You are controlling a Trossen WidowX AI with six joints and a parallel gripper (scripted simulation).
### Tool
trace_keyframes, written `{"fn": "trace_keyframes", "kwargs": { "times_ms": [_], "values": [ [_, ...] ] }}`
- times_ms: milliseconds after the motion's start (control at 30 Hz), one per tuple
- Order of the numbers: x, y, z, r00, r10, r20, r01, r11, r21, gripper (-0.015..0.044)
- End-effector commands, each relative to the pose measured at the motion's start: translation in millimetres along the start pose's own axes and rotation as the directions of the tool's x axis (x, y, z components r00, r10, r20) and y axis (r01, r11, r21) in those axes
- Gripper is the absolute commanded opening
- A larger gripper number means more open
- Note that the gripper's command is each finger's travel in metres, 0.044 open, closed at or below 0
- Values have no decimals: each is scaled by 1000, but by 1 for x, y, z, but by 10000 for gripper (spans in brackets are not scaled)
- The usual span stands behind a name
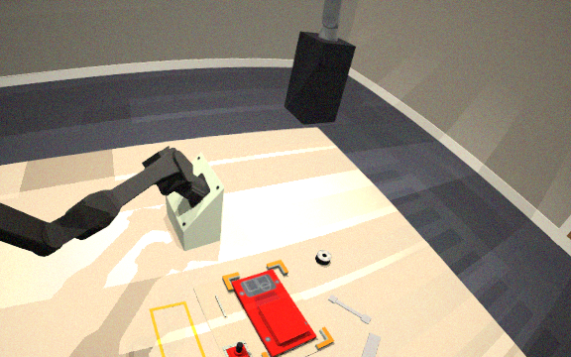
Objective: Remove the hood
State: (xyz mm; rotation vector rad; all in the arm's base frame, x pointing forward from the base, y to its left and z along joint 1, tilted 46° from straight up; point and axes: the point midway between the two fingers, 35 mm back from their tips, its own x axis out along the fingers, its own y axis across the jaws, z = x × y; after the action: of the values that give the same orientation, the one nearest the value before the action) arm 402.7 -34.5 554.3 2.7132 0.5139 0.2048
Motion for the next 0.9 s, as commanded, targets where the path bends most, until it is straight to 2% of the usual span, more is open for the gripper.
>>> {"fn": "trace_keyframes", "kwargs": {
  "times_ms": [0,267,433,867],
  "values": [
    [-1,1,-1,1000,7,-3,-7,1000,-3,440],
    [-72,32,-74,960,223,-171,-248,958,-142,440],
    [-116,39,-113,904,334,-266,-402,874,-271,440],
    [-217,-21,-222,753,373,-542,-634,631,-446,440]
  ]
}}
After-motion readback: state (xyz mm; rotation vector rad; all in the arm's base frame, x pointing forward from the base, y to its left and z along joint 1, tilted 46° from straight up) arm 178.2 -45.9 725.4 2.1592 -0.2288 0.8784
